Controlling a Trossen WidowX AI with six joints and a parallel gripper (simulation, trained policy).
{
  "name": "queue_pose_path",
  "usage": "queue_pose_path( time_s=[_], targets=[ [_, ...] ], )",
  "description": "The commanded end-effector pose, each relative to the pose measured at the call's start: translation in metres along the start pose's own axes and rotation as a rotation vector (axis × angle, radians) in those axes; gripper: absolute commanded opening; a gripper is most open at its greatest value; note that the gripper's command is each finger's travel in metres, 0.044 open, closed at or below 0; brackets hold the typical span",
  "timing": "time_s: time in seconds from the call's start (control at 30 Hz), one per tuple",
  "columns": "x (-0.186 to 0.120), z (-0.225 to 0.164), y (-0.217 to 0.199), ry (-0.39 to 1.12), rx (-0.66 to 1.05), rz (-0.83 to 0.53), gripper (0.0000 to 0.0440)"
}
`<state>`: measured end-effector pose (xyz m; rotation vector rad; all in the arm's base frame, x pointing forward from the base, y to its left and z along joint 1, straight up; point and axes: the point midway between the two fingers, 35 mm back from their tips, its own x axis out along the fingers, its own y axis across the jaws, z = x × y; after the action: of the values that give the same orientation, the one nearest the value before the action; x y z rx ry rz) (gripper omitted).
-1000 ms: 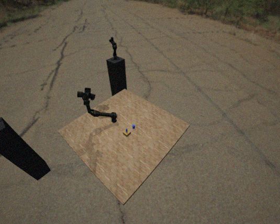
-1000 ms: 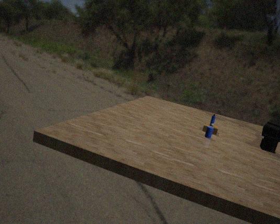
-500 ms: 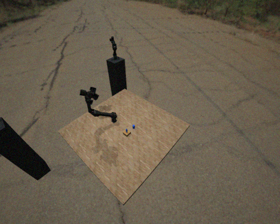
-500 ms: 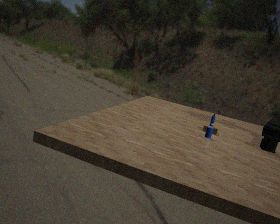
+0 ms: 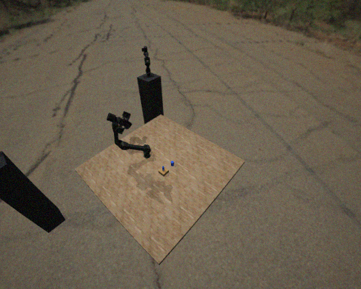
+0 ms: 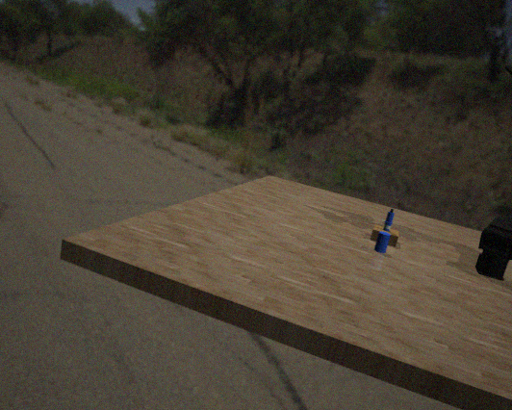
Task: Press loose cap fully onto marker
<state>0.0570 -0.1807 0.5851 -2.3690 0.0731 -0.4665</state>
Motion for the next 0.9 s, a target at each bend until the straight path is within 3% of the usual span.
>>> queue_pose_path(
  time_s=[0.0, 0.87],
  targets=[
    [0.005, 0.012, -0.010, -0.027, -0.040, -0.014, 0.0309],
    [0.023, 0.083, -0.051, -0.197, -0.310, -0.094, 0.0313]
  ],
)
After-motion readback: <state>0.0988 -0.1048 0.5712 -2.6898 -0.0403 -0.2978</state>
